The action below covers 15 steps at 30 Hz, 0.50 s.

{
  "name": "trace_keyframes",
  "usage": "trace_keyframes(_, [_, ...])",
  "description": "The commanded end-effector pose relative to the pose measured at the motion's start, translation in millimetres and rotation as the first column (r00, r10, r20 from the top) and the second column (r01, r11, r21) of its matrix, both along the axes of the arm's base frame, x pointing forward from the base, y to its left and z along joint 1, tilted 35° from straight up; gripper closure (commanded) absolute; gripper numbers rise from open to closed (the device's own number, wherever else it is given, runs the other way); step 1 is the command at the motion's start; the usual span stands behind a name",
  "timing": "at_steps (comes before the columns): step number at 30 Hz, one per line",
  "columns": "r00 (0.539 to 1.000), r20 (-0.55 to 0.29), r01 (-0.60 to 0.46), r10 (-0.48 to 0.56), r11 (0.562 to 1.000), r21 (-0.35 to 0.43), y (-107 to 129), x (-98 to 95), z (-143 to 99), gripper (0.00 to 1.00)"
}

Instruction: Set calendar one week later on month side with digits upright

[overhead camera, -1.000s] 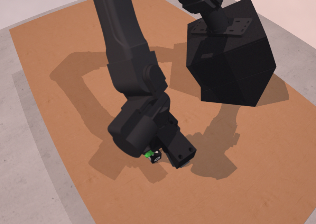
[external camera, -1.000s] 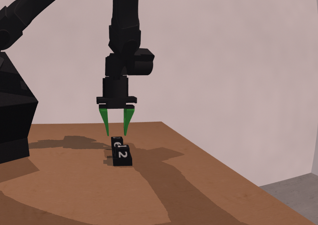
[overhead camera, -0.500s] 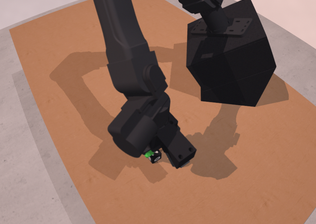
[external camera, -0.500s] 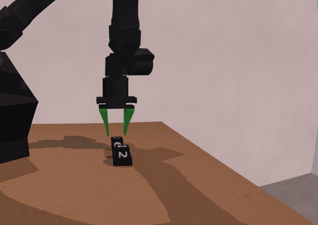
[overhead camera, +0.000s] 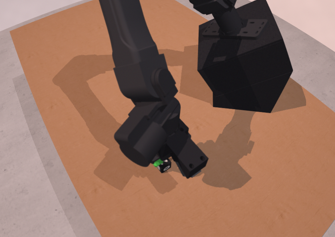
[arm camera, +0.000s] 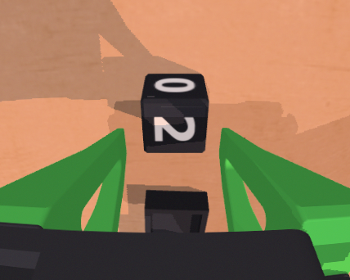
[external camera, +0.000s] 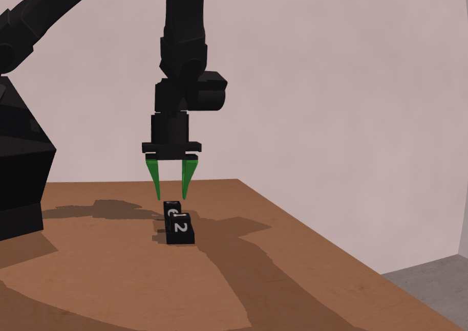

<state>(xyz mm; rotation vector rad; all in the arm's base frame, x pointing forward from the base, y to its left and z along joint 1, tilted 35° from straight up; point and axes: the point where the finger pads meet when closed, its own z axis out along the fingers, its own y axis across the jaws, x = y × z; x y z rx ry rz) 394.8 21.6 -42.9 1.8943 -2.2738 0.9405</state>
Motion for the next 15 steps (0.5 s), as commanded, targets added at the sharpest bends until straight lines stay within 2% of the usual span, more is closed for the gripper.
trace_keyframes(1, [0.999, 0.028, -0.017, 0.016, 1.0, 0.023, 13.1, 9.4, 6.7, 0.55])
trace_keyframes(9, [1.0, 0.009, -0.016, 0.016, 1.0, 0.017, 12.5, 6.5, 1.6, 0.55])
trace_keyframes(15, [1.0, 0.019, -0.016, 0.016, 1.0, 0.02, 13.6, 8.5, 6.5, 0.55])
